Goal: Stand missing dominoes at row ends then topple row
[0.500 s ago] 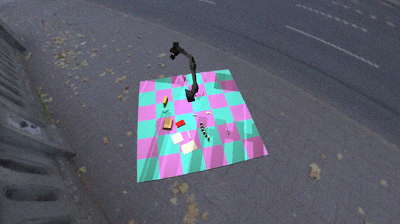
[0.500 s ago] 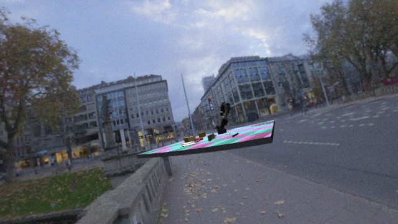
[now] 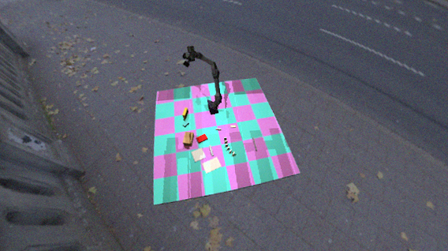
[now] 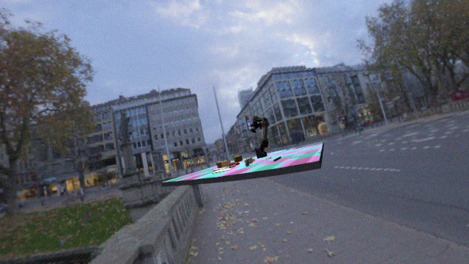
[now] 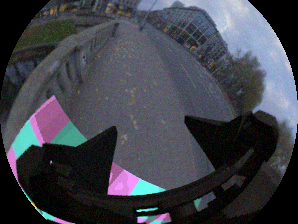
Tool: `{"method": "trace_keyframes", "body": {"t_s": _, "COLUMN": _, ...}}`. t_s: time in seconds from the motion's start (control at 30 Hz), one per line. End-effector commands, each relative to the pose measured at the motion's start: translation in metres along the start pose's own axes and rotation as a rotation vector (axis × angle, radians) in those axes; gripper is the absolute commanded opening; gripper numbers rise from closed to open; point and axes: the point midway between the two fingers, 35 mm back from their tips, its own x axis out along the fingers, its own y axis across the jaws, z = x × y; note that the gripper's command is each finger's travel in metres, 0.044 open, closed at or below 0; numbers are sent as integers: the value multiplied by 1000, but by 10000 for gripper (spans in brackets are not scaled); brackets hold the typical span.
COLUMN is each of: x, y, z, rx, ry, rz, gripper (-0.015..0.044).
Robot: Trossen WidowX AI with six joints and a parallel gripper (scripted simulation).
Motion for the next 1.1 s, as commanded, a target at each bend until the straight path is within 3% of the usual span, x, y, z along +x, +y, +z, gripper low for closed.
{"method": "trace_keyframes", "body": {"t_s": 0.0, "x": -44, "y": 34, "z": 27, "rx": -114, "ry": -118, "rz": 66, "gripper": 440}}
{"method": "trace_keyframes", "body": {"t_s": 0.27, "x": -145, "y": 106, "z": 64, "rx": -337, "ry": -347, "rz": 184, "gripper": 440}}
{"method": "trace_keyframes", "body": {"t_s": 0.53, "x": -256, "y": 183, "z": 67, "rx": -588, "ry": -575, "rz": 300, "gripper": 440}}
{"method": "trace_keyframes", "body": {"t_s": 0.8, "x": -362, "y": 257, "z": 33, "rx": -858, "ry": -786, "rz": 410, "gripper": 440}}
{"method": "trace_keyframes", "body": {"t_s": 1.07, "x": -456, "y": 321, "z": -37, "rx": -1149, "ry": -980, "rz": 516, "gripper": 440}}
